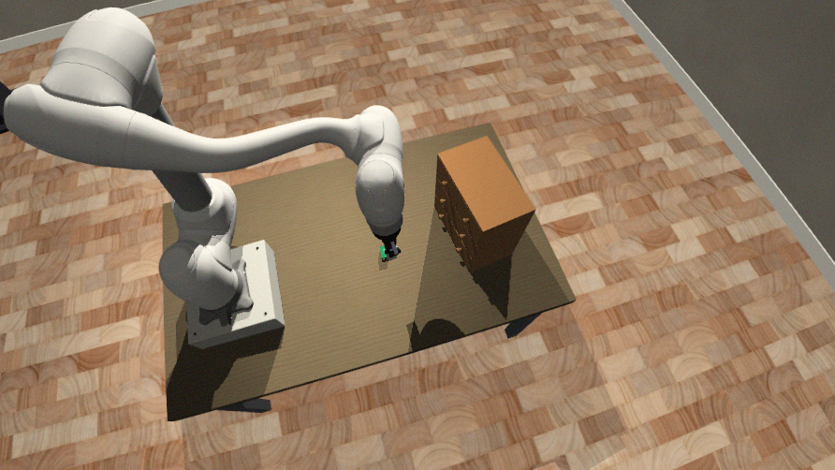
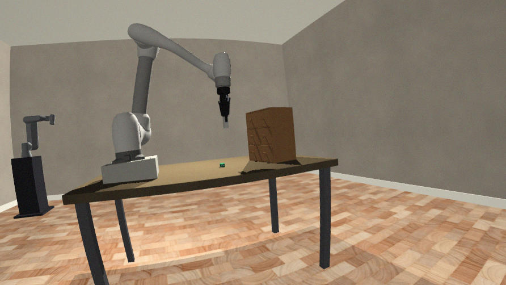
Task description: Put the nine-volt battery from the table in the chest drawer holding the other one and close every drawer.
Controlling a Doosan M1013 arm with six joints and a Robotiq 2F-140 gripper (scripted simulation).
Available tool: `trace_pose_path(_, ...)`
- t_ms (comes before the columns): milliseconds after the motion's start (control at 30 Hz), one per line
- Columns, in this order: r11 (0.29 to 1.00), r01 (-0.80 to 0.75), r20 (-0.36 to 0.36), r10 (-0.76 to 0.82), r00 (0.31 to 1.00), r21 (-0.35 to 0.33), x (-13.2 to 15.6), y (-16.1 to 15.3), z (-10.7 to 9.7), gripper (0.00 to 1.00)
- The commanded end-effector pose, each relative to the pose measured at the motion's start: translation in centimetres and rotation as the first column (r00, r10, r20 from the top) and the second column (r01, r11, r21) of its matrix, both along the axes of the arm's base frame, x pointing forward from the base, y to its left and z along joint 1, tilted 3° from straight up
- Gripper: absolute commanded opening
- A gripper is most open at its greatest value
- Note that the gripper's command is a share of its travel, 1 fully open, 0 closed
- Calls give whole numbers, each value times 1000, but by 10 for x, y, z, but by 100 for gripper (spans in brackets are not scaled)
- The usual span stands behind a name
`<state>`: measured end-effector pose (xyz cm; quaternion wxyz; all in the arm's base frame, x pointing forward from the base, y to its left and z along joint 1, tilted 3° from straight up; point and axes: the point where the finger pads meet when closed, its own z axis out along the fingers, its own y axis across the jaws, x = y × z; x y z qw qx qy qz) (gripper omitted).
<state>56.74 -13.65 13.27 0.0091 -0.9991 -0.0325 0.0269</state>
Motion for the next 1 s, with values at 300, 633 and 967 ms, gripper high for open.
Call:
trace_pose_path(300,1000,0,-1,0,1000,0,7,117,2,0)
trace_pose_path(633,1000,0,13,0,1000,1,7,148,1,0)
trace_pose_path(967,1000,2,152,-4,988,11,18,149,-11,0)
